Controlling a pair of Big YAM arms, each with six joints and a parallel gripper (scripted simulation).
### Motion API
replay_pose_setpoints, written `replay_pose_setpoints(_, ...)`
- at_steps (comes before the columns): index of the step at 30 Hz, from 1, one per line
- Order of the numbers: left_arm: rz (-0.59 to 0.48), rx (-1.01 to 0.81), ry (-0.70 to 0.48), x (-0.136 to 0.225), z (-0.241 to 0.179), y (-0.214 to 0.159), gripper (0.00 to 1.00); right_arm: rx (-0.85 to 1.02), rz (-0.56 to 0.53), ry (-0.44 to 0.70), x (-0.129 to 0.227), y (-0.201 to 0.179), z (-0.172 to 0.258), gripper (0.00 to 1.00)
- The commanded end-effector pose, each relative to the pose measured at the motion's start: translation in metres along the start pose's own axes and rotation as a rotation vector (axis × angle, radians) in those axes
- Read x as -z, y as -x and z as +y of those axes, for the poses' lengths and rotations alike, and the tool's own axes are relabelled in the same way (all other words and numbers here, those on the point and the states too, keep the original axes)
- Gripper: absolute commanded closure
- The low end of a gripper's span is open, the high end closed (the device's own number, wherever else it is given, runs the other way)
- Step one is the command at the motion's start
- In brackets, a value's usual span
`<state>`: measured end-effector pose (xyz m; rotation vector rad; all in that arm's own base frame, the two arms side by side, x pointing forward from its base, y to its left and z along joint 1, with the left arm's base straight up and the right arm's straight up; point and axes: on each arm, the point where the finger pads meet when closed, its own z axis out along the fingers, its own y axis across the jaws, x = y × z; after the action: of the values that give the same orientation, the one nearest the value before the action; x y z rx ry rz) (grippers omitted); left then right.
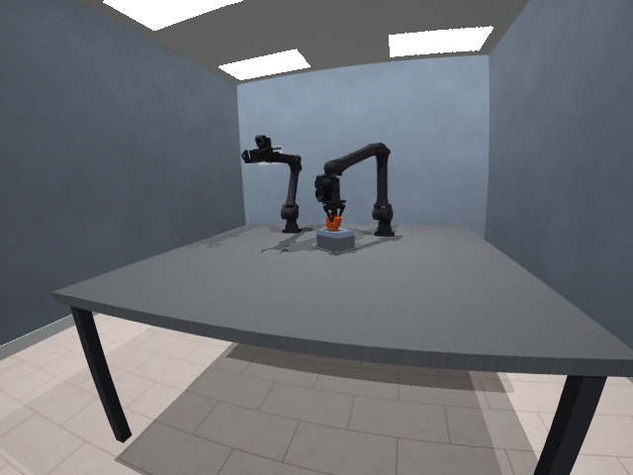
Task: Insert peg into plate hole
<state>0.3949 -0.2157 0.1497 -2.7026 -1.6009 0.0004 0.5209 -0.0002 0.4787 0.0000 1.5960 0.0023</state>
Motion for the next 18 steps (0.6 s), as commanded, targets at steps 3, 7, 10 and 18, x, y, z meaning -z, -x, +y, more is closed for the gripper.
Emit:
replay_pose_setpoints(3,-0.002,0.001,0.020,0.0071,0.0043,0.0003,1.00,0.001,-0.025,-0.001,0.0020,0.0135,-0.0002,0.00)
replay_pose_setpoints(7,-0.002,0.001,0.020,0.0071,0.0043,0.0003,1.00,0.001,-0.025,-0.001,0.0020,0.0135,-0.0002,0.00)
replay_pose_setpoints(10,-0.002,0.001,0.020,0.0071,0.0043,0.0003,1.00,0.001,-0.025,-0.001,0.0020,0.0135,-0.0002,0.00)
replay_pose_setpoints(18,-0.002,0.001,0.020,0.0071,0.0043,0.0003,0.54,0.001,-0.025,-0.001,0.0020,0.0135,-0.0002,0.00)
